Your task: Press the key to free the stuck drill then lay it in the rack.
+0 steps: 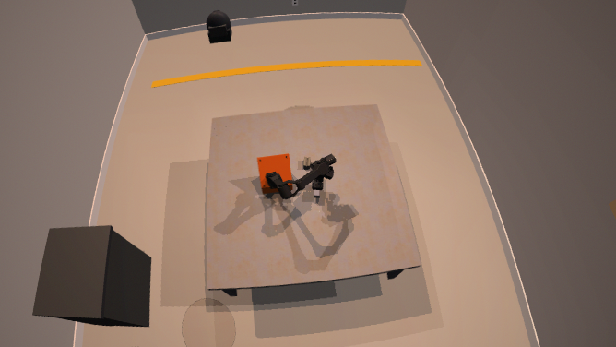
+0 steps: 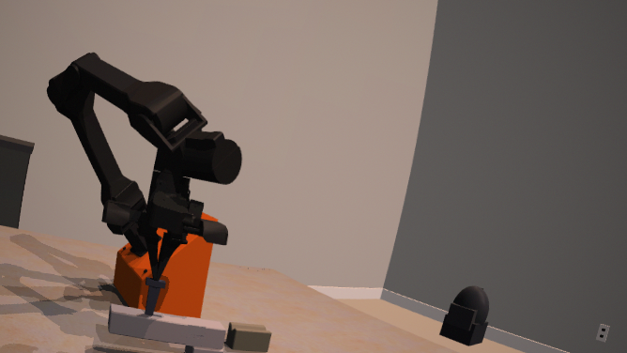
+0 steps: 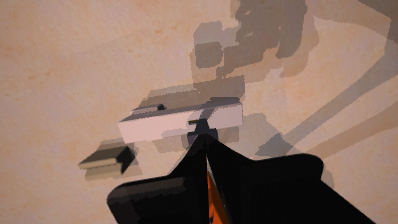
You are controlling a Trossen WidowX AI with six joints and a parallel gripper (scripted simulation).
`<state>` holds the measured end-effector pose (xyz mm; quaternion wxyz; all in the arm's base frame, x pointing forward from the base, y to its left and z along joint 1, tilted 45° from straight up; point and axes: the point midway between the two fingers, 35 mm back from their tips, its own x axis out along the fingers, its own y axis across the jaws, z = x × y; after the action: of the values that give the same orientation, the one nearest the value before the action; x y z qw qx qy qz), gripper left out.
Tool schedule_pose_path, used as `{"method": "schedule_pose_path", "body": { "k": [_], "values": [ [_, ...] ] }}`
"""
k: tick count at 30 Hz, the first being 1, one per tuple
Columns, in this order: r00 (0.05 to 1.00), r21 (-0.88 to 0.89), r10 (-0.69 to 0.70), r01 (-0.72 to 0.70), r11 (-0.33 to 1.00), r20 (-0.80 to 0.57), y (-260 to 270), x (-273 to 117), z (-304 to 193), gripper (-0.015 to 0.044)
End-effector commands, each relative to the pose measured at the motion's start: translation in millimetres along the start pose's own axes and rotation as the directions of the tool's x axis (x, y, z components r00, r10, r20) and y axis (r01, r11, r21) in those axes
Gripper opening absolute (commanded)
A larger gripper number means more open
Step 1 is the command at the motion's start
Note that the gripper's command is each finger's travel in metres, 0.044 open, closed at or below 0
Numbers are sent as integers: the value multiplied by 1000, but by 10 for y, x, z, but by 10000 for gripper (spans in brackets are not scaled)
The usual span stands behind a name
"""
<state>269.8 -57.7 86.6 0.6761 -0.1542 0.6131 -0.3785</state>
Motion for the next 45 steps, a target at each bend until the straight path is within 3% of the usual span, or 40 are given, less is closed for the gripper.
{"method": "schedule_pose_path", "body": {
  "k": [1,45],
  "values": [
    [999,-12,-16,16,1000,-36,-20,127,-84,0],
    [999,-12,-17,17,1000,-36,-27,310,-122,0]
  ]
}}
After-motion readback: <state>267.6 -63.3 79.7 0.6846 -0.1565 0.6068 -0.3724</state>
